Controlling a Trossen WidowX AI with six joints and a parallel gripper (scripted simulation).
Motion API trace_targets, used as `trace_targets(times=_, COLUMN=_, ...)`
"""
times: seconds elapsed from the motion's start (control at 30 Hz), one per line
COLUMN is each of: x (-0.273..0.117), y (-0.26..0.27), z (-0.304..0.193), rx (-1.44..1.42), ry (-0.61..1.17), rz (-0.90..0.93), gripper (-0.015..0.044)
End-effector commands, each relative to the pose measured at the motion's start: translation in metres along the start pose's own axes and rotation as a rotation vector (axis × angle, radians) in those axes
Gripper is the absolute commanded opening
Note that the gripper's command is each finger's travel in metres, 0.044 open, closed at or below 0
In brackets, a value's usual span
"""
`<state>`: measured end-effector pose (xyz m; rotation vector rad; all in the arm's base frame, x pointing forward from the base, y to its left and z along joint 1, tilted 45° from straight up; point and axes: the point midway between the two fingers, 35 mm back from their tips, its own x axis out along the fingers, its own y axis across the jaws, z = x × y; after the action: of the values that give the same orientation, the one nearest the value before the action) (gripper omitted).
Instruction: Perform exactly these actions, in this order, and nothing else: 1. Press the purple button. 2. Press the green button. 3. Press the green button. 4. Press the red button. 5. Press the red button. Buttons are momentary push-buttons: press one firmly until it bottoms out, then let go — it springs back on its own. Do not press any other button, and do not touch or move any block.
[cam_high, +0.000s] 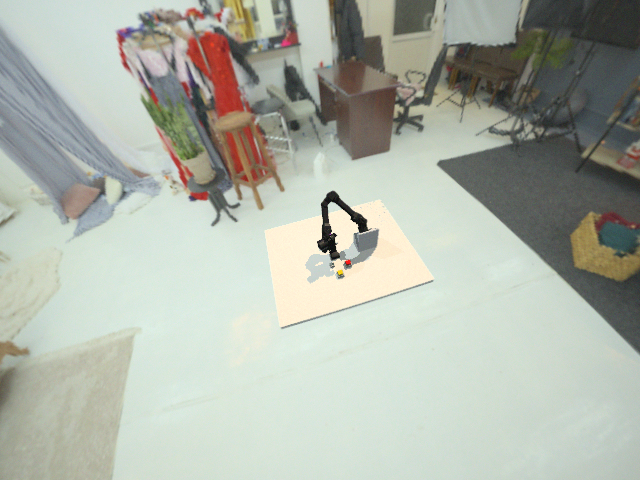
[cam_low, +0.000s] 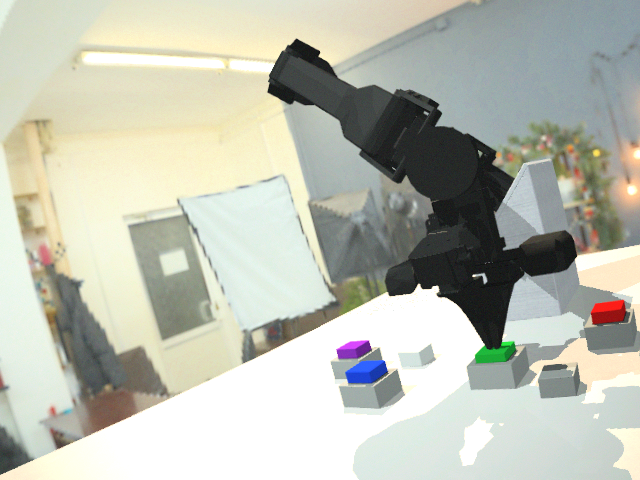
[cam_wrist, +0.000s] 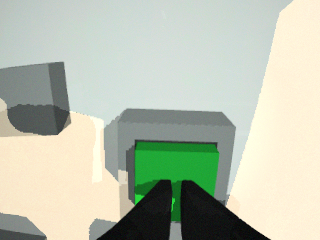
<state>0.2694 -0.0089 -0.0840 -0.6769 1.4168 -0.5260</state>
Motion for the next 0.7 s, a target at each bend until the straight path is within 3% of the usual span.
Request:
trace_targets(times=0.0, x=-0.027, y=0.001, z=0.000, rx=0.000, ry=-0.005, rz=0.003, gripper=0.0020)
trace_targets(times=0.17, x=-0.032, y=0.001, z=0.001, rx=0.000, ry=-0.005, rz=0.004, gripper=0.0020)
trace_targets(times=0.33, x=-0.089, y=0.001, z=0.000, rx=-0.001, ry=-0.005, rz=0.006, gripper=0.0020)
trace_targets(times=0.5, x=-0.092, y=0.004, z=-0.001, rx=-0.001, ry=-0.004, rz=0.007, gripper=0.0020)
trace_targets(times=0.67, x=-0.096, y=0.067, z=-0.044, rx=-0.006, ry=-0.005, rz=0.026, gripper=0.0020)
